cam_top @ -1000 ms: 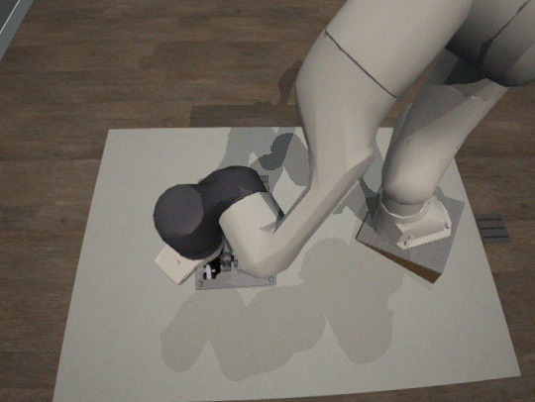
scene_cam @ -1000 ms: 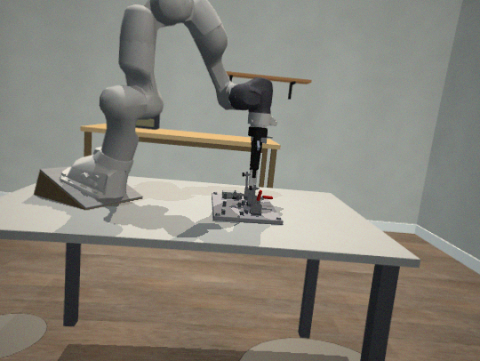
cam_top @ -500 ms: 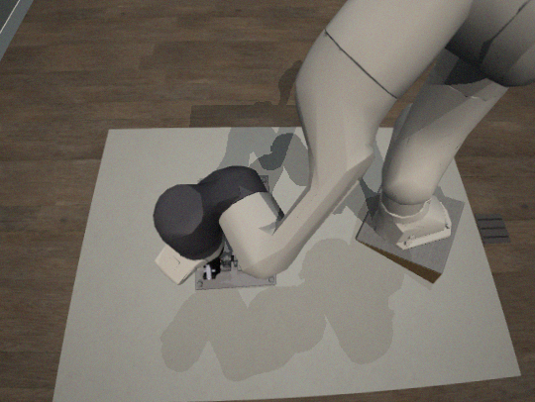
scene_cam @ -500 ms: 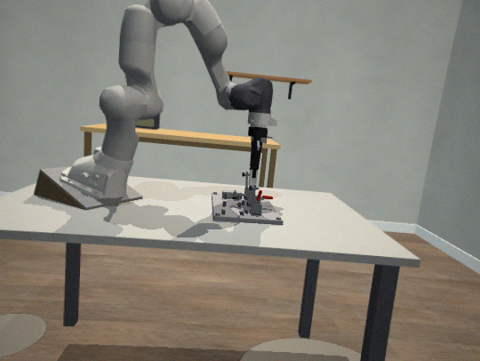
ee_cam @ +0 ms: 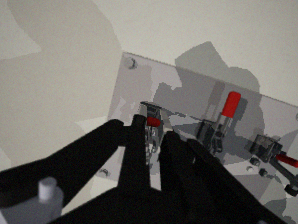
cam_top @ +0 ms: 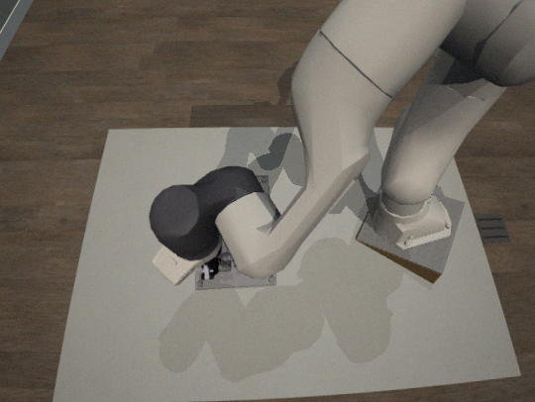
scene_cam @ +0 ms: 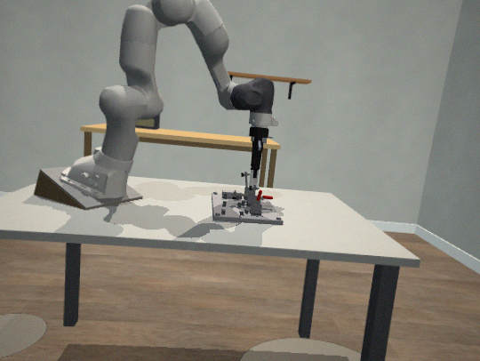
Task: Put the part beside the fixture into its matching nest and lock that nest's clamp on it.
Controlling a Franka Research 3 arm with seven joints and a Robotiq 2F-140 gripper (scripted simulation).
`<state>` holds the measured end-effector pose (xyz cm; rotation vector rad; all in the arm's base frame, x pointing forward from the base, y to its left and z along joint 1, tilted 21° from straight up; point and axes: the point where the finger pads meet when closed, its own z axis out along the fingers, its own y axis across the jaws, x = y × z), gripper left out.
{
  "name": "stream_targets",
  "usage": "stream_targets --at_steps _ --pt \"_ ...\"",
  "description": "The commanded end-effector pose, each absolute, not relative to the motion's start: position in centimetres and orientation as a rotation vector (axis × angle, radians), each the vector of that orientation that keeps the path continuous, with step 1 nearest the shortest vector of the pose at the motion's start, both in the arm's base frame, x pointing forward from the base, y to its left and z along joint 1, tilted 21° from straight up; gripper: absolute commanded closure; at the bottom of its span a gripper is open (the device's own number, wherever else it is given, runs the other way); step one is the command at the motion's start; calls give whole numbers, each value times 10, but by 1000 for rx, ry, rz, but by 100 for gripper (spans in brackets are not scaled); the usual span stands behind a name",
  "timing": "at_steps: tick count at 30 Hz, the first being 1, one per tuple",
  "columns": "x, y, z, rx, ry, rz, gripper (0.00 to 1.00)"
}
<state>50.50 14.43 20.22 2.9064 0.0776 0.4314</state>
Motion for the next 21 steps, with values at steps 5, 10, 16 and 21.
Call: stream_targets --at_steps 5,10,16,21 --pt "514 144 204 2907 73 442 100" --pt "518 144 204 2907 73 442 100" --pt "525 144 203 2907 73 442 100" --pt "530 144 202 2907 73 442 100"
